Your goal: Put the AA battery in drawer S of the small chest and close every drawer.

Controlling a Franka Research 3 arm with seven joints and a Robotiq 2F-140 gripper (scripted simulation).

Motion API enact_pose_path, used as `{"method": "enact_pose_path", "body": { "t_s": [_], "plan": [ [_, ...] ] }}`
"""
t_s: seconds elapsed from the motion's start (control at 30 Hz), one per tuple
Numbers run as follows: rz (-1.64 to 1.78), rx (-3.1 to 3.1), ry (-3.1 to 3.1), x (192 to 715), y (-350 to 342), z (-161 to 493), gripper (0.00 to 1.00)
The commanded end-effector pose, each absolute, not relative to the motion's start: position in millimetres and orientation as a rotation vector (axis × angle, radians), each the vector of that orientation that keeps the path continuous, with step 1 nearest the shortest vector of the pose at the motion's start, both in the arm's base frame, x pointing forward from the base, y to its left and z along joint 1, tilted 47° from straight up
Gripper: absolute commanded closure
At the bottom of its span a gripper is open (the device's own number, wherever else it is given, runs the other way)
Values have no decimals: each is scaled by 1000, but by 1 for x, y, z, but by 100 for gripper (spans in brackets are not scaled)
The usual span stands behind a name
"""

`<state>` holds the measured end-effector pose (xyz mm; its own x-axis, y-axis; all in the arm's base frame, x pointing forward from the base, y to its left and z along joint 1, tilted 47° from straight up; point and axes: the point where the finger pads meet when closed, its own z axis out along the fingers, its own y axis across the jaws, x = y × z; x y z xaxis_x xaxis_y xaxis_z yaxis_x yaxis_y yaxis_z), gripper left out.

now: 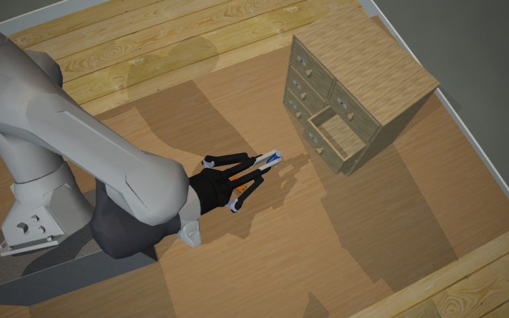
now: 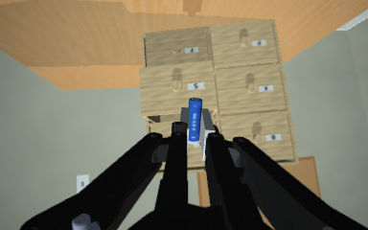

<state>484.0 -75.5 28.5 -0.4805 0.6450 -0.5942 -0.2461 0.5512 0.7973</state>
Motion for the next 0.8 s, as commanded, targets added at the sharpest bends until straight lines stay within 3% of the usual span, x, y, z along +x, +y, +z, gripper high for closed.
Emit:
{"method": "enact_pose_path", "body": {
  "t_s": [0.0, 0.77],
  "plan": [
    [972, 224, 1713, 485, -76, 31, 94],
    [964, 237, 1687, 488, -75, 31, 94]
  ]
}}
